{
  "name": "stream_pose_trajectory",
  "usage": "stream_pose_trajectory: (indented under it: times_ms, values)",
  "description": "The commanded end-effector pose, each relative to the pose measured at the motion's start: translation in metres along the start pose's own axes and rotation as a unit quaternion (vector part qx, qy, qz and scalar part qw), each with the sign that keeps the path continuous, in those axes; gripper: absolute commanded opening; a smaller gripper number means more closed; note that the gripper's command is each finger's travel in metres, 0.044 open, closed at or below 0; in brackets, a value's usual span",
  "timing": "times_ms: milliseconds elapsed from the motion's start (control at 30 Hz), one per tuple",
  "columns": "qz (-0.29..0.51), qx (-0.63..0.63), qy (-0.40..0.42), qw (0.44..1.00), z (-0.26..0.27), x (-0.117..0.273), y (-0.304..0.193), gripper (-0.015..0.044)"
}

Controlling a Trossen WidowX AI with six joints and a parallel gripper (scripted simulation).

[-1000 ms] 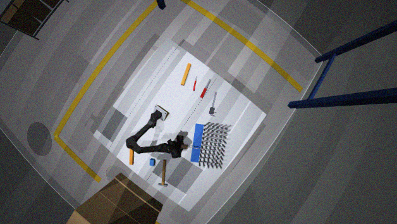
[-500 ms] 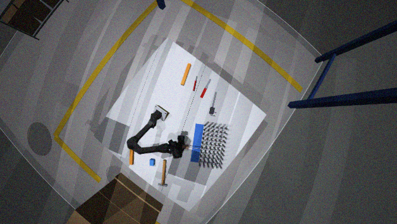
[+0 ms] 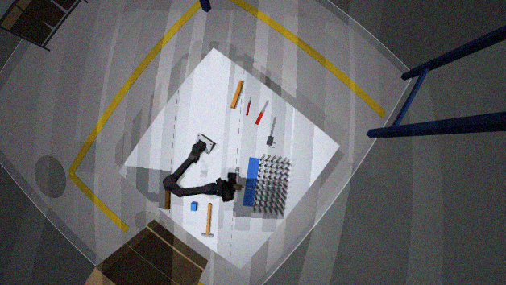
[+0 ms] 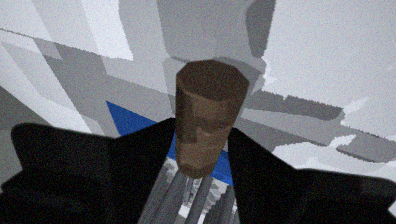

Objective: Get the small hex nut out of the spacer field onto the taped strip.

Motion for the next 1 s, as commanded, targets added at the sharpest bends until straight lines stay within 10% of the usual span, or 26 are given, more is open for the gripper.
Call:
stream_pose_trajectory:
  times_ms: [0,967]
  values:
    - [0.002,-0.006,0.005,1.0,0.004,0.0,-0.004,0.0]
    - [0.003,-0.007,0.005,1.0,0.006,-0.007,-0.02,0.0]
Point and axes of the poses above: the point midway between the two fingers, 35 mm back from their tips, its own x axis back along the fingers, its own z axis across the jaws, y = z × x, the point moved 6 cm from there along x, back along the fingers, and after that the axes turned 7 degrees about x, right-handed, at the moved point
